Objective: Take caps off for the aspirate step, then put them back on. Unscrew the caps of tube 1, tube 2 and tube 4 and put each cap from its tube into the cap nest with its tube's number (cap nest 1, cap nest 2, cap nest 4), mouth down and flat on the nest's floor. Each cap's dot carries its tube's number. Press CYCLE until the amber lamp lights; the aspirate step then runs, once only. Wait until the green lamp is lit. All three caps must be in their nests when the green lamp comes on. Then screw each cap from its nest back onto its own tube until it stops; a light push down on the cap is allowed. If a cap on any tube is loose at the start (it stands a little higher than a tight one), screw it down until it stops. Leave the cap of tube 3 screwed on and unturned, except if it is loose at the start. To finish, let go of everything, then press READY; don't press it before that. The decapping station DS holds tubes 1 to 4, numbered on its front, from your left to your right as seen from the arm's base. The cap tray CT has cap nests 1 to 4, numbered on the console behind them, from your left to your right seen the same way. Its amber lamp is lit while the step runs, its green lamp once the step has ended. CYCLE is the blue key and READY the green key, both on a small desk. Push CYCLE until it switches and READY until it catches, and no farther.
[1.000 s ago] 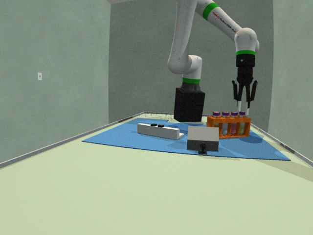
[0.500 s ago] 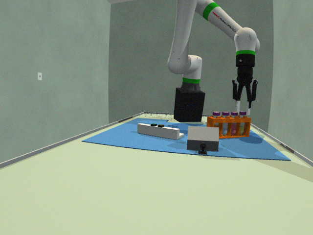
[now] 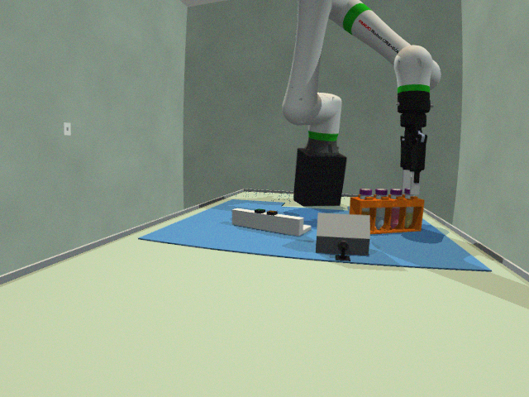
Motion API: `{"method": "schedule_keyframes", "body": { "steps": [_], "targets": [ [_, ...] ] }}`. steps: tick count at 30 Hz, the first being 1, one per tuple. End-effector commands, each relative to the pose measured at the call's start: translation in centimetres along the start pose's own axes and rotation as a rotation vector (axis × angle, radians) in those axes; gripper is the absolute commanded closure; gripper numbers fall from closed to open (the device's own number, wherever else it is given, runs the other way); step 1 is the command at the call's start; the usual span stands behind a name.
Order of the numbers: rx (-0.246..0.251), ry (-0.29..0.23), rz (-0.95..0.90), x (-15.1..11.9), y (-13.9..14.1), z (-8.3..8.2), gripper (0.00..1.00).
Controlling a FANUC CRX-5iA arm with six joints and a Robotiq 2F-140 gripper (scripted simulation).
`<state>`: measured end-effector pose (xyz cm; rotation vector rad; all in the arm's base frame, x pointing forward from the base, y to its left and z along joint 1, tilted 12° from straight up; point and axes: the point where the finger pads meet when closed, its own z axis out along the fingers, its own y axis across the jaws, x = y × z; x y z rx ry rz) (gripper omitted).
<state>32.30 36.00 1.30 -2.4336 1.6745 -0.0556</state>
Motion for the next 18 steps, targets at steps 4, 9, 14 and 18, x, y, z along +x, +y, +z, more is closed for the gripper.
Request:
{"method": "schedule_keyframes", "body": {
  "steps": [4, 9, 14, 18],
  "targets": [
    [0.032, 0.026, 0.277, -0.03, -0.01, -0.02, 0.65],
    [0.032, 0.026, 0.277, -0.05, -0.02, -0.02, 0.65],
    [0.032, 0.026, 0.277, -0.05, -0.02, -0.02, 1.00],
    [0.032, 0.026, 0.277, -0.05, -0.02, -0.02, 1.00]
  ]
}}
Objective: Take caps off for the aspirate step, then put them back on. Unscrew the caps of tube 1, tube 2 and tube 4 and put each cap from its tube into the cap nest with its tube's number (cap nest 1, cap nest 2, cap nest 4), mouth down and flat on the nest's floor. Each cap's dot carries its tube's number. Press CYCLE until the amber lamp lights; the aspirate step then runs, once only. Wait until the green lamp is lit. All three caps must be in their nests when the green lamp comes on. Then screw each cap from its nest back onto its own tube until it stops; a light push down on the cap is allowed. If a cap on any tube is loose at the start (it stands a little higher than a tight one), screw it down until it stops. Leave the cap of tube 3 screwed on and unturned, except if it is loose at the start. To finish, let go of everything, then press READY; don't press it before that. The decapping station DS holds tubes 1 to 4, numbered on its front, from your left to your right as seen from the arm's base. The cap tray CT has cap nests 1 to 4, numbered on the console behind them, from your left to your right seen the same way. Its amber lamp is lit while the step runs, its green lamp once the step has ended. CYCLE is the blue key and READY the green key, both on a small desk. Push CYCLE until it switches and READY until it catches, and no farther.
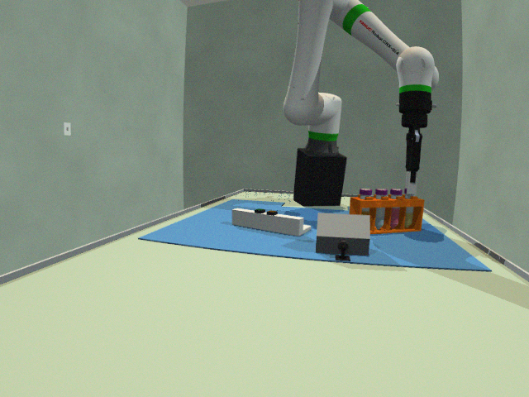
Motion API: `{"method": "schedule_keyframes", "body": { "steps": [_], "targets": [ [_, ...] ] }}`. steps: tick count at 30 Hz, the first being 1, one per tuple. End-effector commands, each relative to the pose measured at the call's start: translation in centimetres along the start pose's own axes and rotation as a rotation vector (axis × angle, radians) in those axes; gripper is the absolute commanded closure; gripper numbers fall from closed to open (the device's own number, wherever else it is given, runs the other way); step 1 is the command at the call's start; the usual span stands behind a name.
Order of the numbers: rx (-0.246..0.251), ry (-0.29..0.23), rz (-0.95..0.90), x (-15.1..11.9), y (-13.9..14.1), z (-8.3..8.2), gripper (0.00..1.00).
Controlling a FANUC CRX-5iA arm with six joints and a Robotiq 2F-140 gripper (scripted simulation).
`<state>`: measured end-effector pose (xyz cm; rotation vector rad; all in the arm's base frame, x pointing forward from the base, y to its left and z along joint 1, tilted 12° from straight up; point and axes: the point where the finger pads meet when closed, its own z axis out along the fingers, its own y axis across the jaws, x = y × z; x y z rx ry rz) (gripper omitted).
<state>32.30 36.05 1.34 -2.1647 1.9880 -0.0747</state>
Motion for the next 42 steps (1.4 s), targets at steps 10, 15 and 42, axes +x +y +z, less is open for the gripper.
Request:
{"method": "schedule_keyframes", "body": {
  "steps": [10, 15, 42],
  "targets": [
    [0.000, 0.000, -0.200, 0.00, 0.00, -0.01, 1.00],
    [0.000, 0.000, -0.400, 0.00, 0.00, -0.02, 1.00],
    [0.000, 0.000, -1.047, 0.00, 0.00, -0.06, 0.65]
  ]
}}
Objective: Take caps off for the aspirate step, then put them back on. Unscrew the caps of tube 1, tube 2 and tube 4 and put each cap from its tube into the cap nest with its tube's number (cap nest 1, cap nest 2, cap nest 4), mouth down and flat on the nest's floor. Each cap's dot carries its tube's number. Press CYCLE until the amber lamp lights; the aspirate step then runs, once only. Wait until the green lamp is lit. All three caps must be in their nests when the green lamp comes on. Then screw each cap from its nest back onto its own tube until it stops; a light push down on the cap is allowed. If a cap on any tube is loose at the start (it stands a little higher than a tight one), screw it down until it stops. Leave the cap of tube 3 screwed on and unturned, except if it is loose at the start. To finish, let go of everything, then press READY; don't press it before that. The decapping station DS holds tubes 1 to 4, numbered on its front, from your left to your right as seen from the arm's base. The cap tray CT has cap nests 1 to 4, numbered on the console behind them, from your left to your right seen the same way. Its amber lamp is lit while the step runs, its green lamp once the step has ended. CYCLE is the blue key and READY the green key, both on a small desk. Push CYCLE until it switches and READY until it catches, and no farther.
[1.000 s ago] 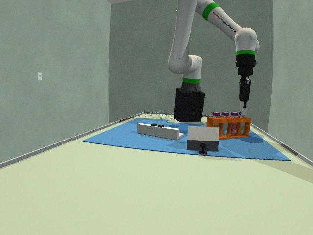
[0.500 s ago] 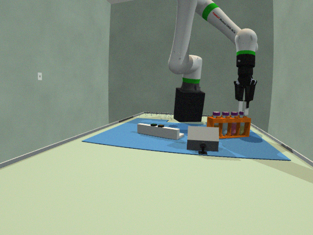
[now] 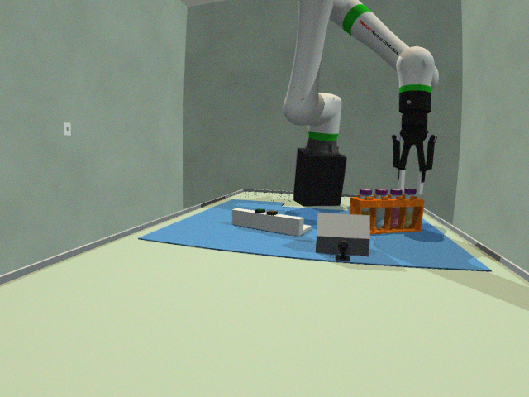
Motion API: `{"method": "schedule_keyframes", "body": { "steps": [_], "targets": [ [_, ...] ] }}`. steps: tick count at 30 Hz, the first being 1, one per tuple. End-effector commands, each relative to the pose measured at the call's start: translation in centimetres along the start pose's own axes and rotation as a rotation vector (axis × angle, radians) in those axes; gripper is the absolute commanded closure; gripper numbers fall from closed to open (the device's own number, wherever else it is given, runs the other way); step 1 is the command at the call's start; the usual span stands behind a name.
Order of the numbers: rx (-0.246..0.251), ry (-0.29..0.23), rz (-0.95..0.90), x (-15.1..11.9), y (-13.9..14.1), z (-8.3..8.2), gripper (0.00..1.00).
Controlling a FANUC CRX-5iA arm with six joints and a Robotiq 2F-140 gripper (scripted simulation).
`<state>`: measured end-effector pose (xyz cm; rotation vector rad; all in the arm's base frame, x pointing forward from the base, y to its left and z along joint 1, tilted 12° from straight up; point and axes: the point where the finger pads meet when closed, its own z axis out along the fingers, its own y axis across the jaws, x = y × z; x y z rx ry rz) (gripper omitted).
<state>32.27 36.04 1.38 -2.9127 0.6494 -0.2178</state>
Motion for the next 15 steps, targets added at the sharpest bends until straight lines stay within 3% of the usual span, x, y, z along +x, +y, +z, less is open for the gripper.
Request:
{"method": "schedule_keyframes", "body": {
  "steps": [1, 8, 11, 15],
  "targets": [
    [0.000, -0.001, 0.000, 0.02, -0.01, -0.01, 0.65],
    [0.000, -0.001, 0.000, 0.02, -0.01, -0.01, 0.65],
    [0.000, -0.001, 0.250, 0.02, -0.01, 0.02, 0.65],
    [-0.001, -0.001, 0.398, 0.02, -0.01, 0.02, 0.65]
  ]
}}
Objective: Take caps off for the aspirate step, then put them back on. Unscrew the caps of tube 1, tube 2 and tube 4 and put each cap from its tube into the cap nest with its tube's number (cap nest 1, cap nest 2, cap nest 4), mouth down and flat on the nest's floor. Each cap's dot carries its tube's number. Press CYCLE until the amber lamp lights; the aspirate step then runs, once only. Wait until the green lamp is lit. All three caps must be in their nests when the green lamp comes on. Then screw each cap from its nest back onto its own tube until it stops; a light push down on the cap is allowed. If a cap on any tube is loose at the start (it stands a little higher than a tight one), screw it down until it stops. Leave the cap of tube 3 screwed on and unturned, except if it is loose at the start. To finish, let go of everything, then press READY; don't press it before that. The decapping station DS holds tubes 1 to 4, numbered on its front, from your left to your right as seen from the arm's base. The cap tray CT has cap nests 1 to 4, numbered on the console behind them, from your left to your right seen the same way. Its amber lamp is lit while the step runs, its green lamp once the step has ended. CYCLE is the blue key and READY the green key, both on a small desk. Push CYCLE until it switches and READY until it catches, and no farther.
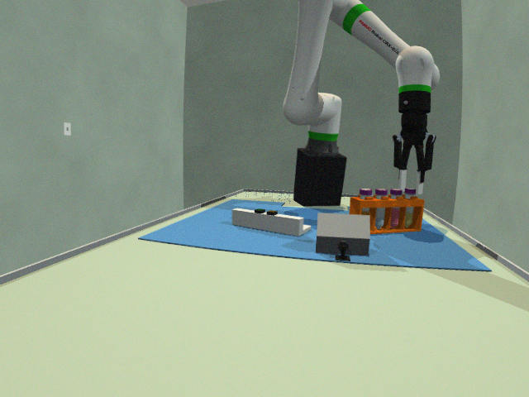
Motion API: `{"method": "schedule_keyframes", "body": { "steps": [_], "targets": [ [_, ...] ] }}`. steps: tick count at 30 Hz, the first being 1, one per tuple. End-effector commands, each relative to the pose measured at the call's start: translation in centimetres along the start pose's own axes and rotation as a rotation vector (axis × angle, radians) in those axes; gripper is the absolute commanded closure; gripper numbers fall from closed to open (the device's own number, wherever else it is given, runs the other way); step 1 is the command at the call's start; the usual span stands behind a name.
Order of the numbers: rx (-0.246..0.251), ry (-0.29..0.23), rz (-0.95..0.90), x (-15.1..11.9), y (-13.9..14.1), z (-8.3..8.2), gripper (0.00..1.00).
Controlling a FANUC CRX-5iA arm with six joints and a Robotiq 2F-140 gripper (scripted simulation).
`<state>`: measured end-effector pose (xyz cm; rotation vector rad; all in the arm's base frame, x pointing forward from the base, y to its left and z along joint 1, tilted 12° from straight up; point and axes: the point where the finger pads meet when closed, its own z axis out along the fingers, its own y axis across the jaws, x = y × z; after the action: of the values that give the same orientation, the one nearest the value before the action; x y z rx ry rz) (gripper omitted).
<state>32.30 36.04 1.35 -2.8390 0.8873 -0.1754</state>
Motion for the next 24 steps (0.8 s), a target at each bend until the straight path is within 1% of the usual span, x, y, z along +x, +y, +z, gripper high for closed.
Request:
{"method": "schedule_keyframes", "body": {
  "steps": [1, 2, 3, 4, 5, 6, 7, 8, 10, 12, 13, 14, 15, 23, 24],
  "targets": [
    [0.005, 0.013, 0.248, -0.01, -0.01, -0.01, 0.65],
    [0.005, 0.013, 0.328, -0.01, -0.01, -0.01, 0.65],
    [0.005, 0.013, 0.332, -0.01, -0.01, -0.01, 0.65],
    [0.006, 0.013, 0.415, -0.01, -0.01, -0.01, 0.65],
    [0.006, 0.013, 0.415, -0.01, -0.01, -0.01, 0.65],
    [0.006, 0.013, 0.498, -0.01, -0.01, -0.01, 0.65],
    [0.006, 0.013, 0.498, -0.01, -0.01, -0.01, 0.65],
    [0.007, 0.013, 0.582, -0.01, -0.01, -0.01, 0.65],
    [0.007, 0.013, 0.582, -0.01, -0.01, -0.01, 0.65],
    [0.008, 0.012, 0.748, -0.01, -0.01, -0.01, 0.65],
    [0.008, 0.012, 0.748, -0.01, -0.01, -0.01, 0.65],
    [0.009, 0.012, 0.832, -0.01, -0.01, -0.01, 0.65],
    [0.009, 0.011, 0.874, -0.01, -0.01, -0.01, 0.65],
    [0.009, 0.012, 0.879, -0.03, 0.00, -0.01, 0.65],
    [0.009, 0.012, 0.879, -0.03, 0.00, -0.01, 1.00]
  ]
}}
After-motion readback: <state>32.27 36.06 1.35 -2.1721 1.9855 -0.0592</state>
